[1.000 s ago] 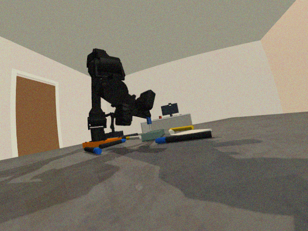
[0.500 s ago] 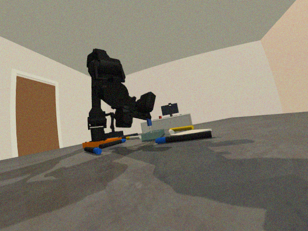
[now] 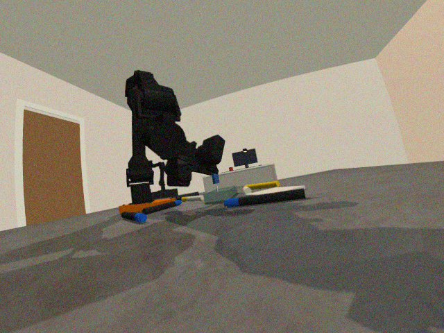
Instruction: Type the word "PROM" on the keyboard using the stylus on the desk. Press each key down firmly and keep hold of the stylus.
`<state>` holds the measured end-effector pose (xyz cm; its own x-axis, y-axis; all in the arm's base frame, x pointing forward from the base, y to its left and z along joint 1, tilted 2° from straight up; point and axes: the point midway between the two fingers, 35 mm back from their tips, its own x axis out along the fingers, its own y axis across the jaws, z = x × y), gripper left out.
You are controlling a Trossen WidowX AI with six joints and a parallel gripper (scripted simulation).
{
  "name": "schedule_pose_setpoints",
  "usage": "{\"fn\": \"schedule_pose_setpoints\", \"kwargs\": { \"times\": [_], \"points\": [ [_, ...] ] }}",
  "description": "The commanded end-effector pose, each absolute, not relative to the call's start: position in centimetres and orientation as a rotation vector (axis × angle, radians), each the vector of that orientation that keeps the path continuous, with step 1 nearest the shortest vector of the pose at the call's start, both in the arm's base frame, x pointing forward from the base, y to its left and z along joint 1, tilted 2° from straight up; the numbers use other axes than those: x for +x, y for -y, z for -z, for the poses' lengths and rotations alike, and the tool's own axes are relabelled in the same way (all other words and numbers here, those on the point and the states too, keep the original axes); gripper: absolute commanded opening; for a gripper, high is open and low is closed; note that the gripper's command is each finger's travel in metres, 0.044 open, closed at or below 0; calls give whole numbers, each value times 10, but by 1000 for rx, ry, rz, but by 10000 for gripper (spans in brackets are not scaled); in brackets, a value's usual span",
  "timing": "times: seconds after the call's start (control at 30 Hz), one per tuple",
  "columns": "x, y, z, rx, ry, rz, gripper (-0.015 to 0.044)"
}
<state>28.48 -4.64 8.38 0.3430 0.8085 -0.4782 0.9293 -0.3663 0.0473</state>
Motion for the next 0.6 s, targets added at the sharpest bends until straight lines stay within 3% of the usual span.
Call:
{"fn": "schedule_pose_setpoints", "kwargs": {
  "times": [0.0, 0.57],
  "points": [
    [285, 46, -81, 2294, -1546, 550, 81],
    [285, 46, -77, 2294, -1546, 550, 81]
  ]
}}
